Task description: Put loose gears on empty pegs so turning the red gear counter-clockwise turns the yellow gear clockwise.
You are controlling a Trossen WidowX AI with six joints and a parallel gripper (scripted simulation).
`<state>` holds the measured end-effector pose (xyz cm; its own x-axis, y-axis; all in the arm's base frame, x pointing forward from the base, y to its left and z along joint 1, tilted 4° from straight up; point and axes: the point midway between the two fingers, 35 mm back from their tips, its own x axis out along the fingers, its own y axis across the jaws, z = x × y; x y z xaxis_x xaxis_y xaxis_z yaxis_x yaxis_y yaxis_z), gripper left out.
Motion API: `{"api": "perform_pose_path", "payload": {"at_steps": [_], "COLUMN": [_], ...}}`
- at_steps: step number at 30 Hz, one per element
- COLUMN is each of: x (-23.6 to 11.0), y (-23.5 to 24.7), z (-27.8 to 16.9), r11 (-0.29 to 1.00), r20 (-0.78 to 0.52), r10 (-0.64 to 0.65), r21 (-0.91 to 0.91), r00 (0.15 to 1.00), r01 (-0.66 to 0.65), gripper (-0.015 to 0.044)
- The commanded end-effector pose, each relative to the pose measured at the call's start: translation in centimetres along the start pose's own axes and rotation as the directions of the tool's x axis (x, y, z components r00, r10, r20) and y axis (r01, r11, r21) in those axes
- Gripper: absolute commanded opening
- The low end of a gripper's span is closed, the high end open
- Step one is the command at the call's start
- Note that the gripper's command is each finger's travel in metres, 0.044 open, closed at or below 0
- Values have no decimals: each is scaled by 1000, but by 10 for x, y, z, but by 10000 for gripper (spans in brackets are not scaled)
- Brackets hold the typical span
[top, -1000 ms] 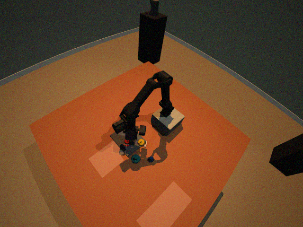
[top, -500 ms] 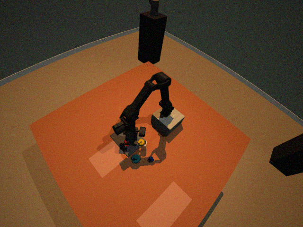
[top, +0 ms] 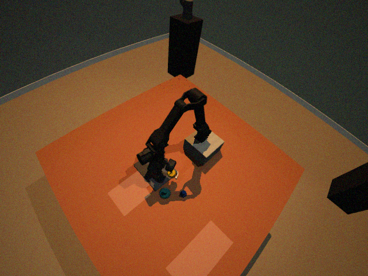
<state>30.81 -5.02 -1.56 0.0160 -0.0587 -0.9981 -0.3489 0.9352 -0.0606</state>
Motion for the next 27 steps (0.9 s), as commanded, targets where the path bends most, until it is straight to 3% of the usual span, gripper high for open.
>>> {"api": "perform_pose_path", "payload": {"at_steps": [1,8,22,27], "x": [14,6,-1,4], "y": [3,3,2,2], "z": [-7,-6,-7,-6], "r11": [999,1000,921,919], "r20": [-31,-31,-31,-31], "r10": [14,14,14,14], "r21": [44,-22,-389,-393], "r00": [999,999,999,999], "r01": [-12,-14,-25,-25], "gripper": [0,0,0,0]}}
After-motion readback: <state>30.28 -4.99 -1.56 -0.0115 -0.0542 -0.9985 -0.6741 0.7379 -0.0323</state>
